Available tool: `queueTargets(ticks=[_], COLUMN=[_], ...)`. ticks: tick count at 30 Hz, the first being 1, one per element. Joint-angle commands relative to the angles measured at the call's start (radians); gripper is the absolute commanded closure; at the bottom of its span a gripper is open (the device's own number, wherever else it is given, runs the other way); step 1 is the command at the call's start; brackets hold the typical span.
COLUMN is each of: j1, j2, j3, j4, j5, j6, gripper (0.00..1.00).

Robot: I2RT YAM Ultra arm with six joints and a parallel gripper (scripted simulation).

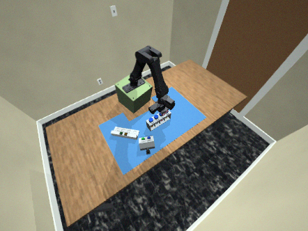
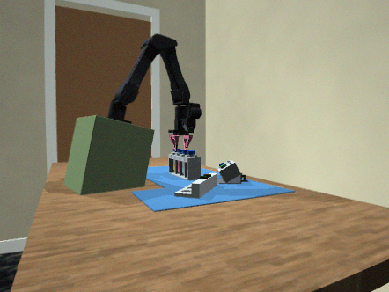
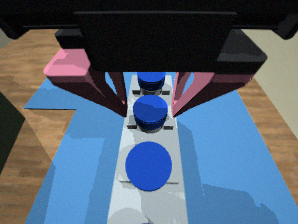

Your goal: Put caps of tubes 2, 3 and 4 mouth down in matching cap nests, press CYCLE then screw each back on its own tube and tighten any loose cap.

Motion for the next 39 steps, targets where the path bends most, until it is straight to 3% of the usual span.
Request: queueTargets(ticks=[1, 10, 11, 25, 39], j1=[-0.003, -0.004, -0.004, -0.004, -0.004], j2=[-0.003, 0.007, 0.008, 0.008, 0.006], j3=[0.002, 0.002, 0.002, 0.002, 0.002], j4=[0.009, 0.019, 0.020, 0.020, 0.018], j5=[0.007, 0.006, 0.006, 0.006, 0.006], j6=[-0.001, -0.002, -0.002, -0.002, -0.702], gripper=[0.51, 0.51, 1.00, 1.00, 1.00])
